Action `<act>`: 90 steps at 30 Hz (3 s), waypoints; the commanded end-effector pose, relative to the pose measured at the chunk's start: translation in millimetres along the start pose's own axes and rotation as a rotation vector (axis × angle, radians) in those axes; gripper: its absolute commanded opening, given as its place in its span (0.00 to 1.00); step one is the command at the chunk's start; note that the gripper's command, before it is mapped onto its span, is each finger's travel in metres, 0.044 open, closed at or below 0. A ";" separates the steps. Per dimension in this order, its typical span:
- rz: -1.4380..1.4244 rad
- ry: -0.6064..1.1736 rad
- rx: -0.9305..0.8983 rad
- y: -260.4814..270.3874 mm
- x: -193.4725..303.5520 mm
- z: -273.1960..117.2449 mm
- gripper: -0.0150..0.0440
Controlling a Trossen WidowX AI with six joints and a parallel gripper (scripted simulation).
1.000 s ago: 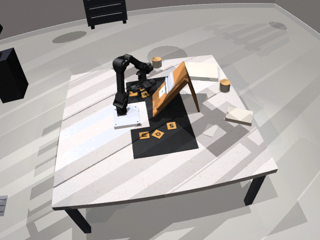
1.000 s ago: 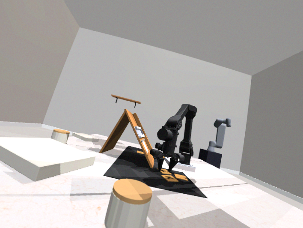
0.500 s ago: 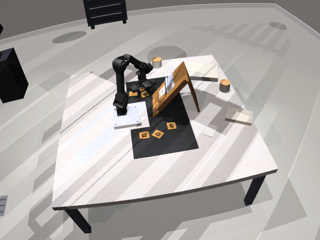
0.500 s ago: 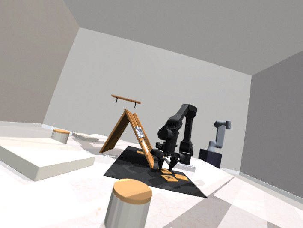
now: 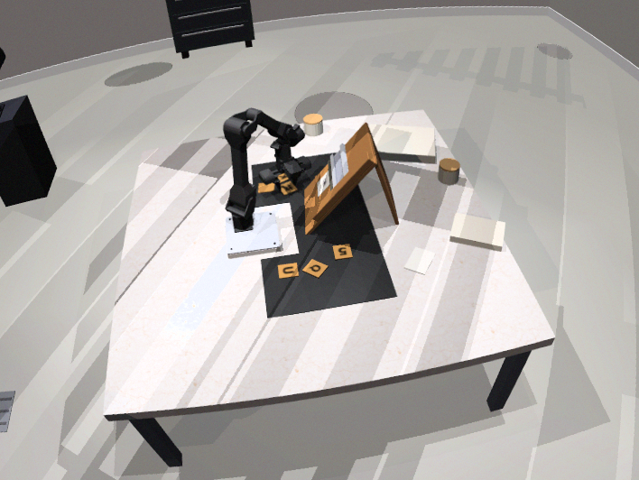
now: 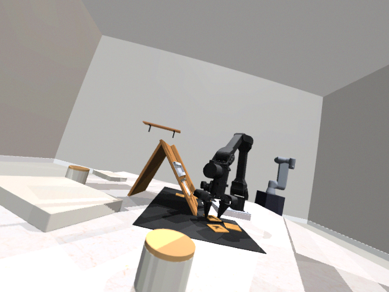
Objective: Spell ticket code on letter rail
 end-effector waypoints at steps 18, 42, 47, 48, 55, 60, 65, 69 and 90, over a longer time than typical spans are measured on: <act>0.004 0.001 -0.007 -1.4 0.0 -8.6 0.25; 0.004 0.001 -0.007 -2.6 0.0 -16.2 0.25; 0.004 0.001 -0.007 -2.8 -0.1 -17.7 0.25; 0.004 0.001 -0.007 -2.8 -0.1 -18.0 0.25; 0.004 0.001 -0.007 -2.9 -0.1 -20.2 0.25; 0.004 0.001 -0.007 -3.0 -0.2 -21.8 0.25; 0.004 0.001 -0.007 -3.1 -0.2 -23.4 0.25; -0.019 -0.004 -0.013 -1.0 0.3 -21.9 0.25; -0.576 -0.251 -0.366 80.8 14.7 -63.7 0.25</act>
Point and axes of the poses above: the point midway between the two fingers, 35 mm back from their tips, its own z axis out along the fingers, its own y axis across the jaws, x = y × z, the point moved 4 cm from there along -z, back along the fingers, and after that the axes turned 2 degrees about z, right-handed, at the moved point
